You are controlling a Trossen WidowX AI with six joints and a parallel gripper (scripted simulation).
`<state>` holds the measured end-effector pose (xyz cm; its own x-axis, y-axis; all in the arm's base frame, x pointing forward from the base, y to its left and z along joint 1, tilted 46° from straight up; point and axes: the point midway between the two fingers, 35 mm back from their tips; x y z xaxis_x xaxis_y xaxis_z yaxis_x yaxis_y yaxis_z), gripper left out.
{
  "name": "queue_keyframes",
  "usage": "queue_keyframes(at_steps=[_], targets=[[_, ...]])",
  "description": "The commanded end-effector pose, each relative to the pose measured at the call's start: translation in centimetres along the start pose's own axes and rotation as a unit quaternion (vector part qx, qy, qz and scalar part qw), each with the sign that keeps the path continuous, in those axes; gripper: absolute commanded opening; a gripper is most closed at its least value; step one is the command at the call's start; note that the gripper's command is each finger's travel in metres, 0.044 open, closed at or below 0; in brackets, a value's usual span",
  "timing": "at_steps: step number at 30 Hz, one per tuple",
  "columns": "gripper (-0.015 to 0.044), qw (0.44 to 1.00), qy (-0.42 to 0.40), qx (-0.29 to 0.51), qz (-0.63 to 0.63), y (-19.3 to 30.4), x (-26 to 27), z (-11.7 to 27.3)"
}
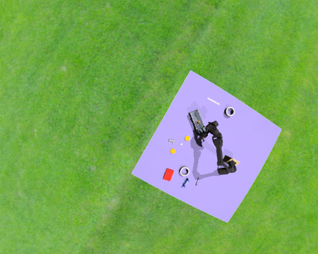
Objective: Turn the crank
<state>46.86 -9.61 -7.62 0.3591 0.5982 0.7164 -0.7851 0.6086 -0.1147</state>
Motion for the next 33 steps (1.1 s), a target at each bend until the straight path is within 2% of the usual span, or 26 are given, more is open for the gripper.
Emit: queue_keyframes(at_steps=[1,16,24,33], targets=[[0.044,1.0,0.001,-0.003,-0.003,0.1,-0.3,-0.2],[0.044,1.0,0.001,-0.003,-0.003,0.0,-0.3,-0.1],[0.044,1.0,0.0,-0.003,-0.001,-3.0,0.4,4.1],[0.044,0.999,0.029,-0.016,-0.036,-1.2,2.8,5.4]])
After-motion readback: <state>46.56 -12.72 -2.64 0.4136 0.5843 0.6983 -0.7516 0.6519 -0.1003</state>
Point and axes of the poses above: the point midway between the two fingers, 35 mm back from their tips, its own z axis back along the fingers, its own x axis across the jaws, y = z × x, and after that the axes turned 14 degrees about -z, right-handed
